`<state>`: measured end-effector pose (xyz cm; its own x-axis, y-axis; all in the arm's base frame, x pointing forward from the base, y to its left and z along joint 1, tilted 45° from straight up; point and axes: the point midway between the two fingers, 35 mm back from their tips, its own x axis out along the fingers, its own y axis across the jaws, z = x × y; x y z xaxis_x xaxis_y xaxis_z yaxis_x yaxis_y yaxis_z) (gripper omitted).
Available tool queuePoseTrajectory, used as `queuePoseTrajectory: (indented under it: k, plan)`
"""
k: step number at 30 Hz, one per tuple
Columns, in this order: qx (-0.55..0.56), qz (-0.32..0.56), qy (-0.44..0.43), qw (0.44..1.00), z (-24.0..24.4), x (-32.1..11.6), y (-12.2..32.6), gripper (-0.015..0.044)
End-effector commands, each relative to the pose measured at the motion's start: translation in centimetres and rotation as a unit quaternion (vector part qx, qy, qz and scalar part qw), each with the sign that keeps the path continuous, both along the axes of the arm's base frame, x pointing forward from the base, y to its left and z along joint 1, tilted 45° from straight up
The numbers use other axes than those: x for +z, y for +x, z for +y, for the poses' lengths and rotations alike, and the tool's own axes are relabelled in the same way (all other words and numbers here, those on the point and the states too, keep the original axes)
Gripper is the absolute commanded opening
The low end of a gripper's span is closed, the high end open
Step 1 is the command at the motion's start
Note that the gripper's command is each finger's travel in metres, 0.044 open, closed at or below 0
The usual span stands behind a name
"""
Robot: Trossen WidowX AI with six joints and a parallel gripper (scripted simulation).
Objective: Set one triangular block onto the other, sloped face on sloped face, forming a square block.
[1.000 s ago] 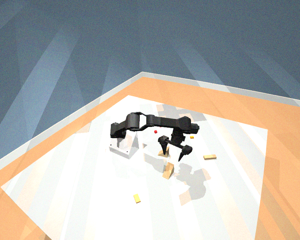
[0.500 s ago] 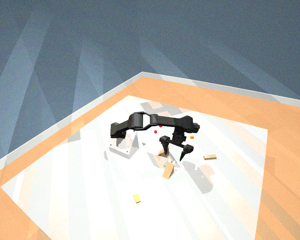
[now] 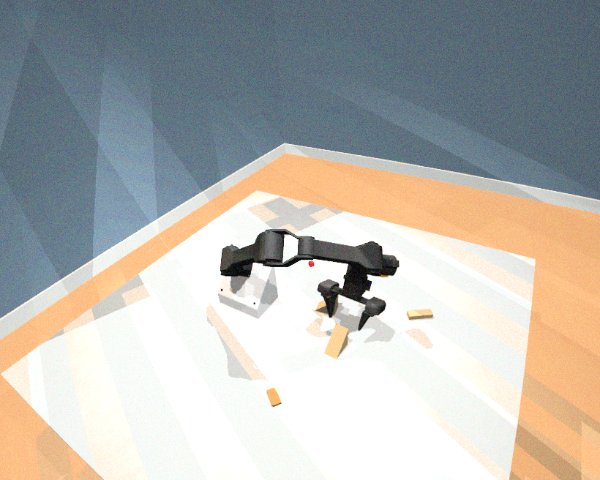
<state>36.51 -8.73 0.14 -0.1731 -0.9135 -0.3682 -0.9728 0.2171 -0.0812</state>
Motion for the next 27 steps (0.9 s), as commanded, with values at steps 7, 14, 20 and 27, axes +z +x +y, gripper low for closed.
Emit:
queuePoseTrajectory:
  k: [7,14,20,27]
  plan:
    - [0.001,0.003,-0.002,1.0,-1.6,-0.5,-0.3,0.044]
    - [0.001,0.003,-0.003,1.0,-2.7,-0.9,-0.5,0.044]
    - [0.0,0.003,-0.004,1.0,-3.6,-1.2,-0.8,0.044]
    - [0.0,0.003,-0.006,1.0,-4.7,-1.5,-1.1,0.044]
